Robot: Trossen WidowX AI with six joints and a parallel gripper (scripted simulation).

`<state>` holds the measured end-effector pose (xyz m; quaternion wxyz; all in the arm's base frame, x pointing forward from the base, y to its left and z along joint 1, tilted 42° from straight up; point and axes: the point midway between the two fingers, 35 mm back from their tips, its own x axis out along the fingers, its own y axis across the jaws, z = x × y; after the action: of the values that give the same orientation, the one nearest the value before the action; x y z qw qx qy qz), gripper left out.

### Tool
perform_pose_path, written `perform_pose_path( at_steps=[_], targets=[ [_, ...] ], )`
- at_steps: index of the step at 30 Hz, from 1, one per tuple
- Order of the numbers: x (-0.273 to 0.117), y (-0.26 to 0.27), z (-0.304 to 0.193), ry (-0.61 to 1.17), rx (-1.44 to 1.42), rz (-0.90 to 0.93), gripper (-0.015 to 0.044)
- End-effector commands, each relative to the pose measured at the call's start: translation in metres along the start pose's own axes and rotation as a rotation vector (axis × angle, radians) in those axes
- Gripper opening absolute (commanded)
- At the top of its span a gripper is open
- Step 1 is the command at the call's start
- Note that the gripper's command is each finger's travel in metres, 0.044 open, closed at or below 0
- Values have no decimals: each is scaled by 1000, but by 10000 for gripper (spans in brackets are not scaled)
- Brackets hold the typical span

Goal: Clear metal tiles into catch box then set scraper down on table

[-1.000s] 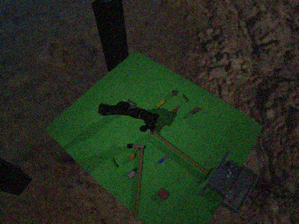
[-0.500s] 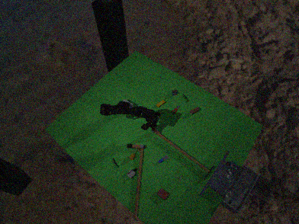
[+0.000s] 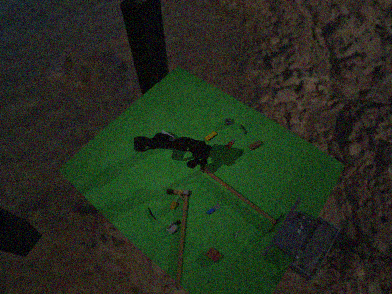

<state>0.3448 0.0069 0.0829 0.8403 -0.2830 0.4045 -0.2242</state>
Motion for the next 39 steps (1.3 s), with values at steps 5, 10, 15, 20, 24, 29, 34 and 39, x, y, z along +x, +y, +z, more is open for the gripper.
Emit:
perform_pose_path(
  at_steps=[5, 10, 15, 20, 24, 29, 34, 39],
  targets=[
    [-3, 15, 1, -7, -4, 14, 0],
    [-4, 22, 0, -7, -4, 14, 0],
    [-5, 28, -2, -8, -5, 14, 0],
    [-6, 35, -3, -10, -6, 13, 0],
    [-7, 40, -4, -11, -7, 13, 0],
    [-8, 46, -5, -13, -7, 12, 0],
    [-8, 49, -6, -12, -9, 14, 0],
    [-7, 51, -3, -11, -10, 15, 0]
  ],
)
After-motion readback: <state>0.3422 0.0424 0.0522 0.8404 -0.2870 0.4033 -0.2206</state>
